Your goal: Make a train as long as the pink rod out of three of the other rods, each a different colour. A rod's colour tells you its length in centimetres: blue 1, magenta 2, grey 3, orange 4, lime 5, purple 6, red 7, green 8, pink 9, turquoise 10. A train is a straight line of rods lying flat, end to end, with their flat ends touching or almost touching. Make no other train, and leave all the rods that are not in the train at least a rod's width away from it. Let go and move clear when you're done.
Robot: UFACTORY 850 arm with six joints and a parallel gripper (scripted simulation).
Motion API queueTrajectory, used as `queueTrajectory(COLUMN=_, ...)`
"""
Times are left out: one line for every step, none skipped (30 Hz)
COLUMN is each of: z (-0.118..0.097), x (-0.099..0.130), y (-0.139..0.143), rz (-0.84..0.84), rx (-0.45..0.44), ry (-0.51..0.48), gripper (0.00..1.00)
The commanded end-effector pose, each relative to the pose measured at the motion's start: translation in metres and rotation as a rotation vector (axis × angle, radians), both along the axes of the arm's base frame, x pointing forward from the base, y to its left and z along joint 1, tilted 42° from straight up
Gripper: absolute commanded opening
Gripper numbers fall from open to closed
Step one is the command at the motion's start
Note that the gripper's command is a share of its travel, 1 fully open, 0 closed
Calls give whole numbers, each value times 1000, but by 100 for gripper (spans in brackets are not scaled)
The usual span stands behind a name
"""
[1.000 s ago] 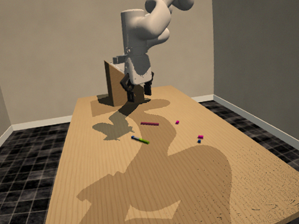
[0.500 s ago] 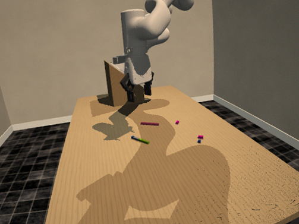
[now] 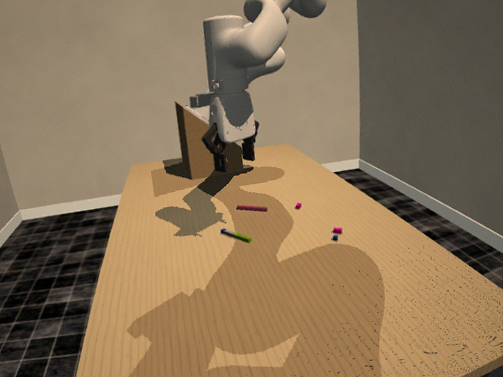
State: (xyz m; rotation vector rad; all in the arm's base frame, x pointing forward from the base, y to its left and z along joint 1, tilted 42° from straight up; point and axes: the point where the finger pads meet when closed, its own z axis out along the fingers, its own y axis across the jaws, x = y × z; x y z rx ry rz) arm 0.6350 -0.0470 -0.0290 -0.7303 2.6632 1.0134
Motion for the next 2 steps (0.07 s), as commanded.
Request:
queueTrajectory(z=1, x=1, y=-1, rz=-1, rx=-1, ry=-2, gripper=100)
queueTrajectory(z=1, x=1, y=-1, rz=-1, rx=-1, ry=-2, gripper=100)
